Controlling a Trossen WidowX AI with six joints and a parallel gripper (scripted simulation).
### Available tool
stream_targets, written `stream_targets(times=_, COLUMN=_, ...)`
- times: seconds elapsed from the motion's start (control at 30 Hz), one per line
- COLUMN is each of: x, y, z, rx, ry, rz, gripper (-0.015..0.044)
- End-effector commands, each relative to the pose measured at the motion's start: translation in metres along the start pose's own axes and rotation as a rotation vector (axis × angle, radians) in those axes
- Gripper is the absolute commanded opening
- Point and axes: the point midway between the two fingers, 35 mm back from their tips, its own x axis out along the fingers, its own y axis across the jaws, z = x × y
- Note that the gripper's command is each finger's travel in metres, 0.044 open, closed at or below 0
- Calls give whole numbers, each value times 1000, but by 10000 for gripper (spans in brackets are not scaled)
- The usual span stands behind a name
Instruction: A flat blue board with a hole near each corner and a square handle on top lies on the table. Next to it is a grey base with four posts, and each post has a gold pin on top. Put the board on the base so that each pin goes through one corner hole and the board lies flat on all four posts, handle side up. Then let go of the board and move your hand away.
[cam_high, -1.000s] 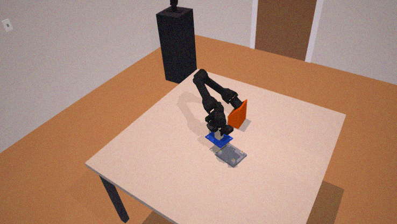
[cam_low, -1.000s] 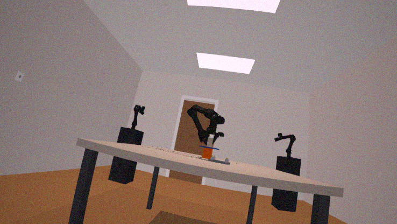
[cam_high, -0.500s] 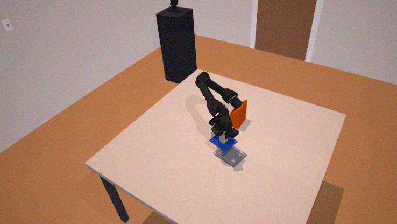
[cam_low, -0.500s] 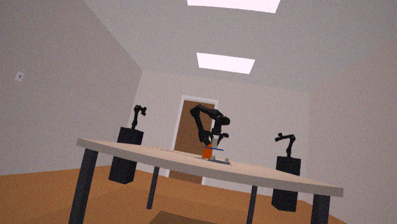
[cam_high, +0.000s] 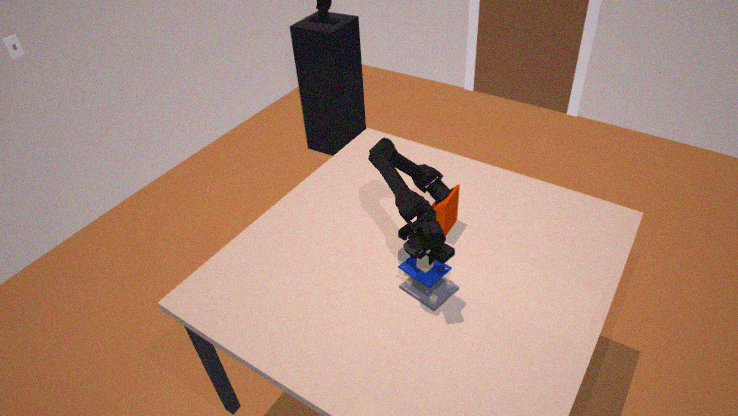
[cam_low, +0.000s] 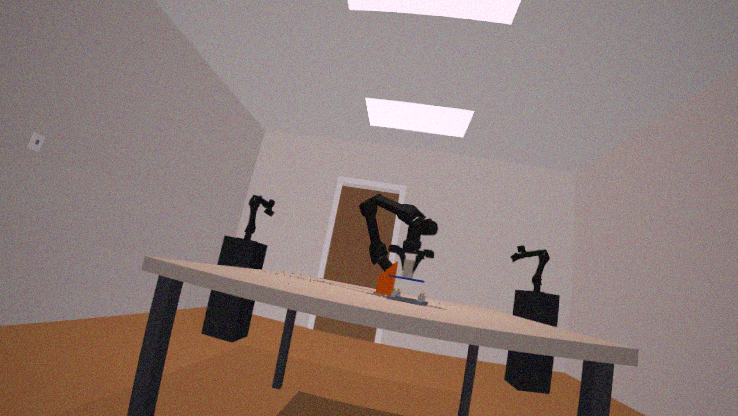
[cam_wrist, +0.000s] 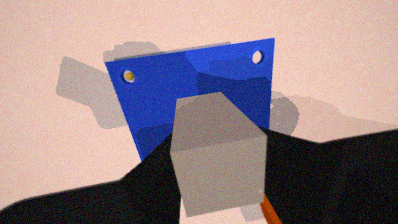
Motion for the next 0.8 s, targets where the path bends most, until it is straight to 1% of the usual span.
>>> stream_targets(times=0.0, x=2, y=11, z=-2, rx=-1, ry=4, rz=2, gripper=0)
stream_targets(times=0.13, x=3, y=18, z=-3, rx=-5, ry=4, rz=1, gripper=0)
stream_targets(times=0.53, x=2, y=12, z=-2, rx=-7, ry=0, rz=-1, gripper=0)
stream_targets(times=0.77, x=8, y=16, z=-3, rx=-8, ry=0, rz=-1, gripper=0)
